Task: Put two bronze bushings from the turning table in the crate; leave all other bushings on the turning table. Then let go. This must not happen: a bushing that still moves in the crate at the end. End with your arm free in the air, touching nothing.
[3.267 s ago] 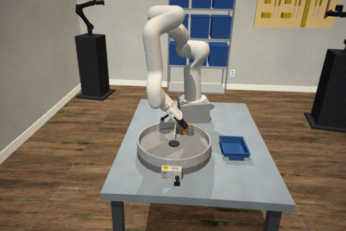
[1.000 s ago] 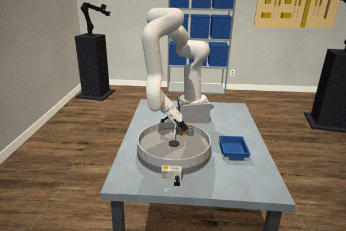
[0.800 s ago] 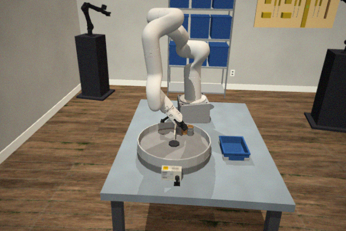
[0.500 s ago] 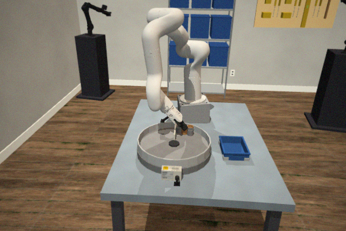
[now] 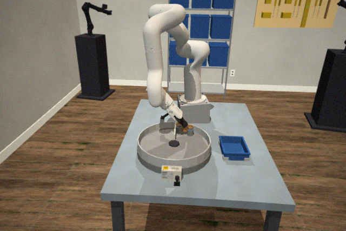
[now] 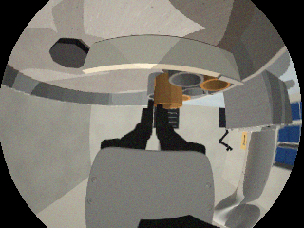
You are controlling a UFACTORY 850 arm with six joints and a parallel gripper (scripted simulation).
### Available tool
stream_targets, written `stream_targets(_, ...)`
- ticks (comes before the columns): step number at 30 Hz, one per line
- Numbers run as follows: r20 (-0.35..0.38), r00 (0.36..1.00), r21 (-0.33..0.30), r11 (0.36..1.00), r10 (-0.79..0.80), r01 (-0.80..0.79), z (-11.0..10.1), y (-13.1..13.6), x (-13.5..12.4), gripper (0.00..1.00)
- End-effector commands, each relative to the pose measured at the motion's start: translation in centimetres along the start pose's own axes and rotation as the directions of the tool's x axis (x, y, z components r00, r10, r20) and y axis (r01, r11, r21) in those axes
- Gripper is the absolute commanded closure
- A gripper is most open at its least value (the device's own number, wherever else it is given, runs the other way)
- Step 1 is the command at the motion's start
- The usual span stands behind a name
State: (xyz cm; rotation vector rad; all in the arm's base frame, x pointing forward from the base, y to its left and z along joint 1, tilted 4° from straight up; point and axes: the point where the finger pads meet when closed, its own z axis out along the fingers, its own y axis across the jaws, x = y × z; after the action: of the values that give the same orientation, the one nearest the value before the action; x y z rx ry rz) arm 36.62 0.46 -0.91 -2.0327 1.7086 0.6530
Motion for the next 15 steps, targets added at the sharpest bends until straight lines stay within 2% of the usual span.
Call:
stream_targets(1,0.0,1.0,0.001,1.0,-0.001,0.001,-1.6,-0.1,-1.3,1.0)
stream_targets(8,0.0,1.0,0.001,1.0,-0.001,0.001,-3.5,-0.1,-2.9,1.0)
stream_targets(15,0.0,1.0,0.001,1.0,-0.001,0.001,-3.7,-0.1,-3.1,1.0)
